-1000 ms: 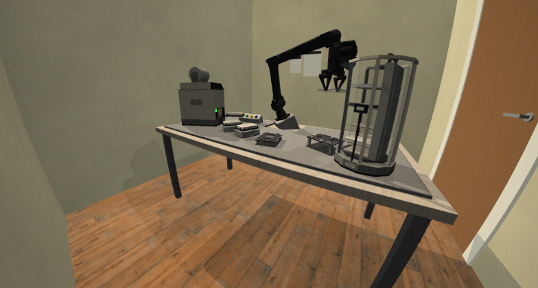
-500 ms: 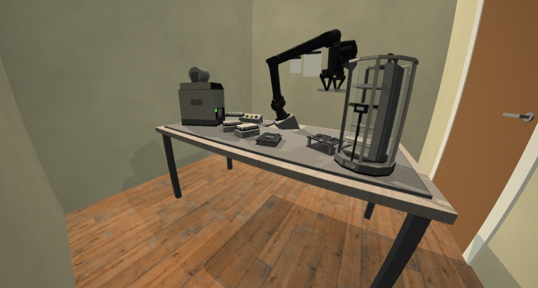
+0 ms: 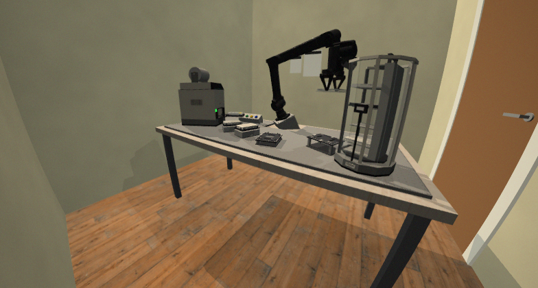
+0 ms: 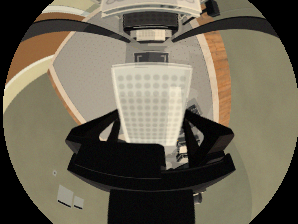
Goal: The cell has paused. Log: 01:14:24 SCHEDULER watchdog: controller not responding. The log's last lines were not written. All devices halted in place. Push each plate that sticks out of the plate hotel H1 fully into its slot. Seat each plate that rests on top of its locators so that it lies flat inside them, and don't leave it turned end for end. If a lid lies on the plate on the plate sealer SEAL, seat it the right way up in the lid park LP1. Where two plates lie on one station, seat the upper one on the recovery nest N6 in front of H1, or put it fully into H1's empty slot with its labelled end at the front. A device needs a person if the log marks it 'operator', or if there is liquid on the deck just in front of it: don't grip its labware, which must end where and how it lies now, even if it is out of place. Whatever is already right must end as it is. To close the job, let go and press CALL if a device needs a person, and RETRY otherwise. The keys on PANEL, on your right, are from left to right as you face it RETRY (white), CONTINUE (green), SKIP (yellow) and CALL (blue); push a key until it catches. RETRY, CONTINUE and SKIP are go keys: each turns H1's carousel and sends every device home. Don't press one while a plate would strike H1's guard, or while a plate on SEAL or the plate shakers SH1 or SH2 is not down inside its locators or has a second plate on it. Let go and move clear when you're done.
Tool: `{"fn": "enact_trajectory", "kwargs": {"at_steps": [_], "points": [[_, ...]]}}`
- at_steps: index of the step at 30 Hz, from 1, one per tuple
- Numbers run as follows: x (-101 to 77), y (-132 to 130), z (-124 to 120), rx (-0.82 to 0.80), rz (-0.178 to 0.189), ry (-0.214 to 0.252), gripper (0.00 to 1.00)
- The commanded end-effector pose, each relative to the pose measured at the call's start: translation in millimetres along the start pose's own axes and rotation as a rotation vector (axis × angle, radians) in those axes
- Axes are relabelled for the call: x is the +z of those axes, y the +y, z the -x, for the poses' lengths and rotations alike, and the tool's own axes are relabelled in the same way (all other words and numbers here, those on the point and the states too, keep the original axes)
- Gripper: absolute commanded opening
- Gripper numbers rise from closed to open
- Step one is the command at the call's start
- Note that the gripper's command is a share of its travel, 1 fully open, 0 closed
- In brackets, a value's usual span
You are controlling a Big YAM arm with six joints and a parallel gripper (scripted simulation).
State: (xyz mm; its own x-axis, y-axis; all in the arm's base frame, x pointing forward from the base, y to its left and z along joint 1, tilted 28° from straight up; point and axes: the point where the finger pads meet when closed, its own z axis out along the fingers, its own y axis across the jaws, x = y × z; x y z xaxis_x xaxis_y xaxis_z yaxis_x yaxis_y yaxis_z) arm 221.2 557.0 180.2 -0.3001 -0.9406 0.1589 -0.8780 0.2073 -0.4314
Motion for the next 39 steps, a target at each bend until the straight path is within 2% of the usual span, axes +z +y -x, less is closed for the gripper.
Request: {"fn": "enact_trajectory", "kwargs": {"at_steps": [1,20,25,27,30,33,39], "points": [[-13.8,-3.9,10.8,0.007,0.005,-0.014,0.82],[-11.6,-6.2,10.6,0.008,0.005,-0.012,0.82],[-1.4,-12.0,8.5,0.010,0.006,-0.002,0.82],[17.6,-4.4,-2.5,-0.014,0.004,0.046,0.82],[20.5,-4.6,-4.8,-0.018,0.003,0.054,0.82],[23.7,-4.6,0.5,-0.009,0.003,0.032,0.82],[27.0,-5.7,0.4,-0.007,0.002,0.030,0.82]]}}
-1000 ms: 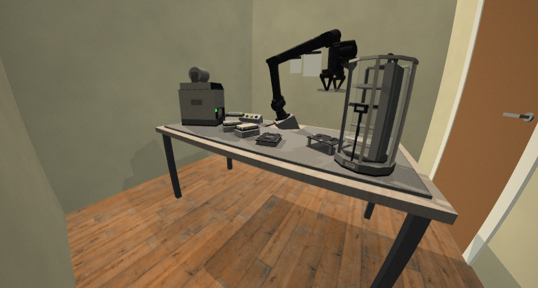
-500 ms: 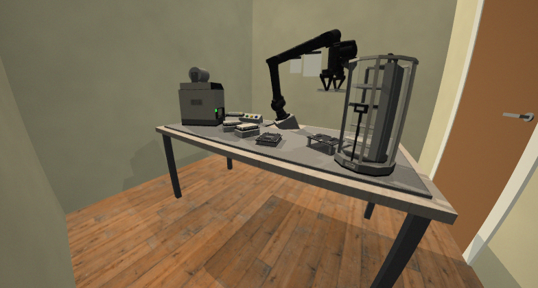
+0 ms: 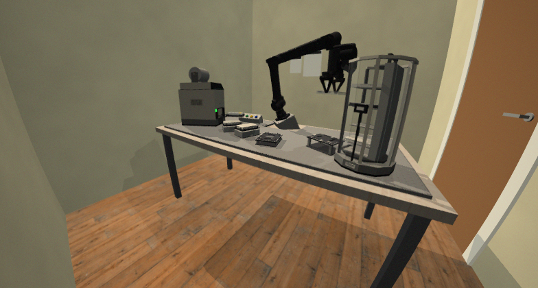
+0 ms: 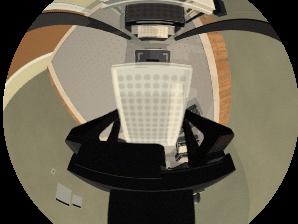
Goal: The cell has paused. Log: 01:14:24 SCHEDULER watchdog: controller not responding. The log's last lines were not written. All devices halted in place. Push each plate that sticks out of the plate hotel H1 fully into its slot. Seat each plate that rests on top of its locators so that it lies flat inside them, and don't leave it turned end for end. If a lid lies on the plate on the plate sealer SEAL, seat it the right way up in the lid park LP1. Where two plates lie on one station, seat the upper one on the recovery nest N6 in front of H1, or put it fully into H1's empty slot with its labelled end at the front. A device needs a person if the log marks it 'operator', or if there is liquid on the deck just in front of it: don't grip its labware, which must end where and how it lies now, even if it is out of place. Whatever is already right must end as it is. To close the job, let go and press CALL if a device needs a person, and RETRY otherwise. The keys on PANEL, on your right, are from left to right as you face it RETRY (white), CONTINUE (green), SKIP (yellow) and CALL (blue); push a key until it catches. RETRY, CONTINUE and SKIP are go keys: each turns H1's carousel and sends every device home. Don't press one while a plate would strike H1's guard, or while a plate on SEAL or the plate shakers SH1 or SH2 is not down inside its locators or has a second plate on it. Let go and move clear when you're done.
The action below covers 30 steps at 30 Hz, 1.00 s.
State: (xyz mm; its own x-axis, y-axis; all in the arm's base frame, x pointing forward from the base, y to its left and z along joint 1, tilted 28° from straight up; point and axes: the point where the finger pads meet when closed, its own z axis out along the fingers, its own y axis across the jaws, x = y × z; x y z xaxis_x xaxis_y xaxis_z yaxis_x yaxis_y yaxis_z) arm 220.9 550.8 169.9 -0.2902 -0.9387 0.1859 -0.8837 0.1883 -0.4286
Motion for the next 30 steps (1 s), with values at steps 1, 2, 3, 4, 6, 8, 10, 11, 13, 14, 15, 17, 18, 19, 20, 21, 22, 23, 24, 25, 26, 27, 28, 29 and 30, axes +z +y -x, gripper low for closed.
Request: {"fn": "enact_trajectory", "kwargs": {"at_steps": [1,2,3,4,6,8,10,11,13,14,15,17,18,19,20,21,22,23,24,25,26,27,28,29,30], "points": [[17.1,-9.6,4.8,0.011,0.003,0.009,0.82],[17.8,-10.0,4.8,0.011,0.003,0.009,0.82],[18.3,-10.4,4.7,0.012,0.003,0.008,0.82],[18.7,-10.9,4.6,0.013,0.002,0.007,0.82],[19.4,-11.9,4.3,0.014,0.002,0.004,0.82],[20.1,-12.8,3.9,0.015,0.002,0.002,0.82],[20.8,-13.6,3.6,0.017,0.002,0.000,0.82],[21.2,-14.0,3.5,0.017,0.002,-0.001,0.82],[22.0,-14.7,3.2,0.018,0.002,-0.004,0.82],[22.0,-14.7,3.2,0.018,0.002,-0.004,0.82],[22.0,-14.7,3.2,0.018,0.002,-0.004,0.82],[22.7,-15.4,2.9,0.022,0.002,-0.006,0.82],[23.2,-15.7,2.7,0.020,0.002,-0.007,0.82],[23.5,-16.1,2.6,0.020,0.002,-0.008,0.82],[23.7,-16.5,2.4,0.021,0.002,-0.009,0.82],[23.9,-16.9,2.1,0.022,0.002,-0.011,0.82],[24.1,-17.4,1.9,0.023,0.002,-0.012,0.82],[24.3,-17.9,1.7,0.023,0.002,-0.014,0.82],[24.5,-18.3,1.4,0.024,0.002,-0.015,0.82],[24.7,-18.8,1.2,0.024,0.002,-0.017,0.82],[25.0,-19.2,1.0,0.025,0.002,-0.018,0.82],[25.3,-19.6,0.8,0.026,0.002,-0.019,0.82],[25.7,-20.0,0.7,0.026,0.002,-0.020,0.82],[26.1,-20.4,0.5,0.027,0.002,-0.021,0.82],[26.5,-20.8,0.3,0.027,0.002,-0.022,0.82]]}}
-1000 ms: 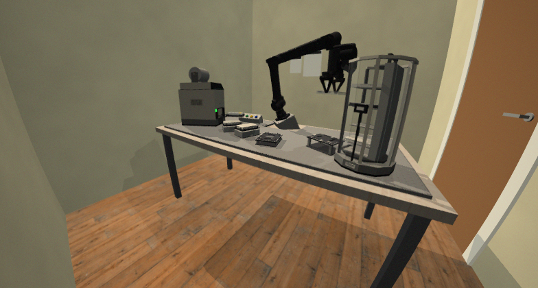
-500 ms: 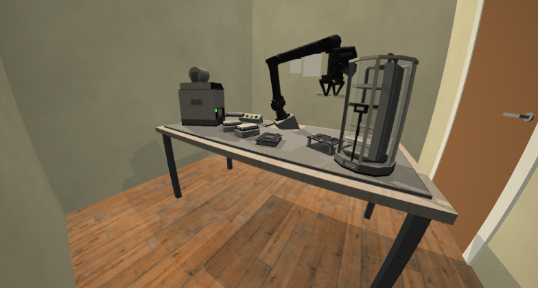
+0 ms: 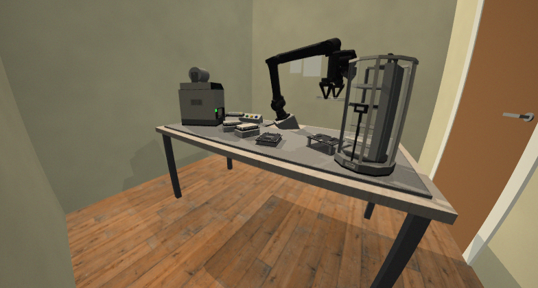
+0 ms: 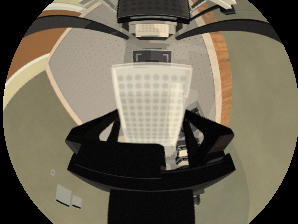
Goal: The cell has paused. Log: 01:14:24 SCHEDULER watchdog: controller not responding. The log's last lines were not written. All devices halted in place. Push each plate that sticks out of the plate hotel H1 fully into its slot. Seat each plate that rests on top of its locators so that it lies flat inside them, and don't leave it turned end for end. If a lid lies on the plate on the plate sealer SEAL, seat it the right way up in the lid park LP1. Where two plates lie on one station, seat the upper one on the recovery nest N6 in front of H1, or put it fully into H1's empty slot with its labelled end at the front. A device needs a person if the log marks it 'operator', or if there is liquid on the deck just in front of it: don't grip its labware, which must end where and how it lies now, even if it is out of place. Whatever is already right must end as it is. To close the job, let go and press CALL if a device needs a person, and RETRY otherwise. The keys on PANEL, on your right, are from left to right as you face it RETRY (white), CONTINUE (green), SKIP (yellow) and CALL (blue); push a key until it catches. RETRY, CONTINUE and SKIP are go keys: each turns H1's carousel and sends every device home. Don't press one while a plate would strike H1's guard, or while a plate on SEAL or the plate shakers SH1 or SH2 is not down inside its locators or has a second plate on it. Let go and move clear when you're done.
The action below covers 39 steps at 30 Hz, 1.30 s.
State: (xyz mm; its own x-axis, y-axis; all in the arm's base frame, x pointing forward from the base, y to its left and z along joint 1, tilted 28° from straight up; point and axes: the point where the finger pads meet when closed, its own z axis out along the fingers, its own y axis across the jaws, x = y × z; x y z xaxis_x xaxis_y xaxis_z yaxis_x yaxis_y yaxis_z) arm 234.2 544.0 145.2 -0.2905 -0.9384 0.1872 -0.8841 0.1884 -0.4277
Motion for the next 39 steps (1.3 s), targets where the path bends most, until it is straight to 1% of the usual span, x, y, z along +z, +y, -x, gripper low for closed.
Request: {"fn": "enact_trajectory", "kwargs": {"at_steps": [1,4,8,19,39], "points": [[-2.2,-18.4,-1.8,0.027,0.001,-0.024,0.82],[-1.2,-18.9,-2.0,0.031,0.001,-0.026,0.82],[5.2,-17.8,-1.4,0.027,0.001,-0.021,0.82],[12.2,-19.1,-2.0,0.028,0.001,-0.025,0.82],[33.8,-17.6,-1.2,0.025,0.001,-0.018,0.82]]}}
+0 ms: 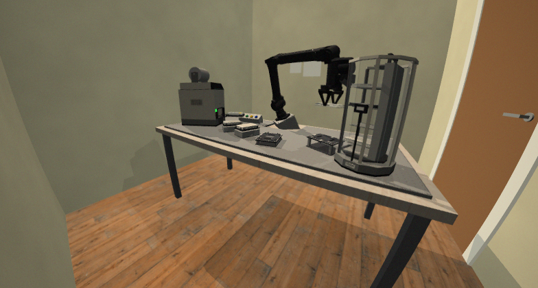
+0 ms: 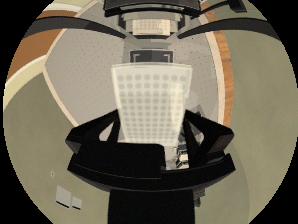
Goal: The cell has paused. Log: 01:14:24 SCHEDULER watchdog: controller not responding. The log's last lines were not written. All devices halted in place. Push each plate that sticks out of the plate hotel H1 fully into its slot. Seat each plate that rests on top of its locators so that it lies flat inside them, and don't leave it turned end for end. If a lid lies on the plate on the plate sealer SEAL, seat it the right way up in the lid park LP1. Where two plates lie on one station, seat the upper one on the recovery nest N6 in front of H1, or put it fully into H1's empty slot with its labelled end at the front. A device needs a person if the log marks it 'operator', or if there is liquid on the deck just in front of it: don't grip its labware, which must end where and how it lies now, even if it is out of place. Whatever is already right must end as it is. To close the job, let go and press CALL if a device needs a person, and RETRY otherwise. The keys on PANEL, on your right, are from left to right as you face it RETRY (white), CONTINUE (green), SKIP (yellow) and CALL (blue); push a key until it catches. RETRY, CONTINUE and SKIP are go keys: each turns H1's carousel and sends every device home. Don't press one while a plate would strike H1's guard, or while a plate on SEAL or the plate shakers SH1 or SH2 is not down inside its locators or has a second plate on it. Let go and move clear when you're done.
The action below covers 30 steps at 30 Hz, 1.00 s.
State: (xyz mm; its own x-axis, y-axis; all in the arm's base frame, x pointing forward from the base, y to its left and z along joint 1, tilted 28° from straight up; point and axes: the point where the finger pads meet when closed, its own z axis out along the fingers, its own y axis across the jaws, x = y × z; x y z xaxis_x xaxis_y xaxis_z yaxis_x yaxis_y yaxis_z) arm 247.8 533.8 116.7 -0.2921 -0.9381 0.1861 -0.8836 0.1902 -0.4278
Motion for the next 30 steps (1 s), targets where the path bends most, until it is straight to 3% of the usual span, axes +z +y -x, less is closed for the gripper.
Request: {"fn": "enact_trajectory", "kwargs": {"at_steps": [1,30], "points": [[2.0,-15.6,-0.8,0.023,0.000,-0.017,0.82],[43.3,-8.0,1.3,0.010,0.001,0.010,0.82]]}}
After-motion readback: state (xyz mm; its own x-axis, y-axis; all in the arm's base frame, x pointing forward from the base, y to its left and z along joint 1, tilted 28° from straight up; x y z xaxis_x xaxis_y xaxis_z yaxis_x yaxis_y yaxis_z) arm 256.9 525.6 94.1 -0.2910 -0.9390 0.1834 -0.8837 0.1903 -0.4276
